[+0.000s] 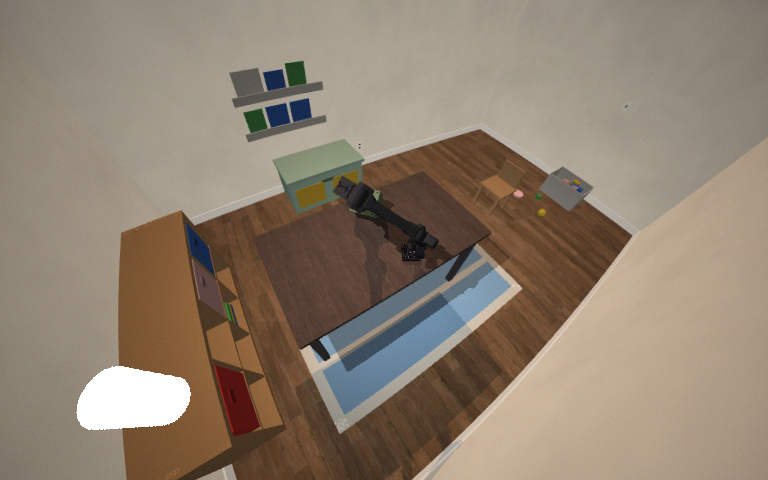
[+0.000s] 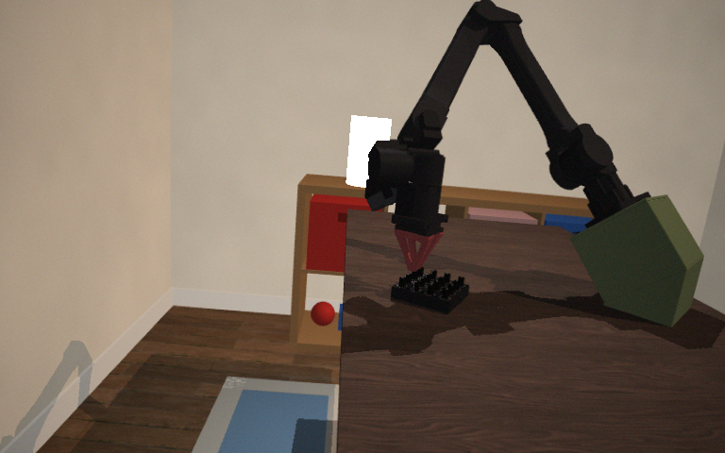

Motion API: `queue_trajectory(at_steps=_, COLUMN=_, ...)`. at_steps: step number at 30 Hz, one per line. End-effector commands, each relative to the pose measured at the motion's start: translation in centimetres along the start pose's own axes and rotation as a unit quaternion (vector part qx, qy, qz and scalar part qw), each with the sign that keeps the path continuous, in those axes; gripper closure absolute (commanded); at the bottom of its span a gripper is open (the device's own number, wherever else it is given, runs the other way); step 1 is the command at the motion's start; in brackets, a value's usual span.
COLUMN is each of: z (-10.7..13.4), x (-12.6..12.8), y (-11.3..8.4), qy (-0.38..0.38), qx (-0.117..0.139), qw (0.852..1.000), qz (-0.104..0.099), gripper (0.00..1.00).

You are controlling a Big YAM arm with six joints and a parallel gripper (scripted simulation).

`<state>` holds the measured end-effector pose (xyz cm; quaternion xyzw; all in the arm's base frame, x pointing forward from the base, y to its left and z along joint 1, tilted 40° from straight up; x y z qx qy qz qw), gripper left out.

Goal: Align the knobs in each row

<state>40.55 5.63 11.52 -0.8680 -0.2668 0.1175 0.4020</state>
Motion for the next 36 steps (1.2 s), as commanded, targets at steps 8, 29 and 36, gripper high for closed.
queue_trajectory(at_steps=8, z=-0.91, x=0.17, y=0.54, qy=0.006, qx=0.001, qw=1.0, qz=0.007, gripper=0.82)
queue_trajectory(at_steps=29, z=-1.42, x=0.77, y=0.31, qy=0.007, qx=-0.001, qw=1.0, qz=0.003, gripper=0.82)
queue_trajectory(at_steps=36, z=-1.59, x=0.98, y=0.31, qy=0.007, qx=-0.001, qw=1.0, qz=0.002, gripper=0.82)
Point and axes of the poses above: the point where the finger pads meet when closed, its own y axis out along the fingers, its own x axis across the jaws, z = x × y, the point moved 8 cm from there along -y, back along the fingers, and after that the axes turned 15 degrees about y, right-handed, at the moved point
